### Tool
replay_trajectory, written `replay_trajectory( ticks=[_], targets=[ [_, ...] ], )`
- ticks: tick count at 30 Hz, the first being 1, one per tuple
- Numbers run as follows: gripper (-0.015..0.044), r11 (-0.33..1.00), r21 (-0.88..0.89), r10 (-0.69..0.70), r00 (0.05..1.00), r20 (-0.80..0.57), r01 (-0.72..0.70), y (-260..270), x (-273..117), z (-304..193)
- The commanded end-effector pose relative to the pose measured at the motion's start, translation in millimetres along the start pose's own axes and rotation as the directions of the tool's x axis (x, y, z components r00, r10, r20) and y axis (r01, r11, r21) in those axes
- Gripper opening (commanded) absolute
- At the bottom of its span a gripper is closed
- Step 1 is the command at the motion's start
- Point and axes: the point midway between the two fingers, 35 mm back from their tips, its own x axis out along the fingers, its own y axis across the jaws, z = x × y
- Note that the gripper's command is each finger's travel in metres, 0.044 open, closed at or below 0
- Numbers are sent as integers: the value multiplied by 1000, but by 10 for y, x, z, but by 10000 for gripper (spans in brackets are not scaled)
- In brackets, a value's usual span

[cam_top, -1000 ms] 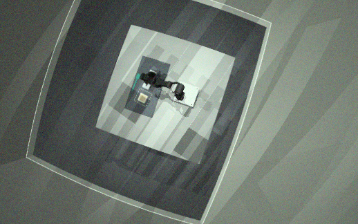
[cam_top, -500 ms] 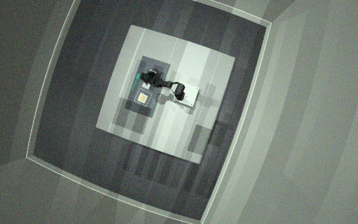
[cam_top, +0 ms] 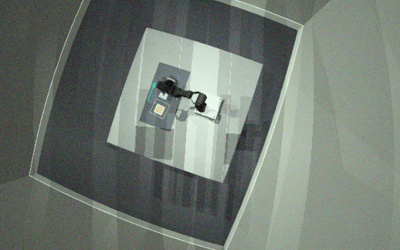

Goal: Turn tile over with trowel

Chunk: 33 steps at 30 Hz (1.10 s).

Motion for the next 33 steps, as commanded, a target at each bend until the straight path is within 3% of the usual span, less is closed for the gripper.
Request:
replay_trajectory(
  ticks=[1,21,33],
  targets=[
    [0,1000,-5,15,1000,-4,-15,62,-7,-5],
    [0,1000,4,-2,1000,3,2,-1,3,7],
    [0,956,287,-124,965,232,54,3,223,472]
  ],
)
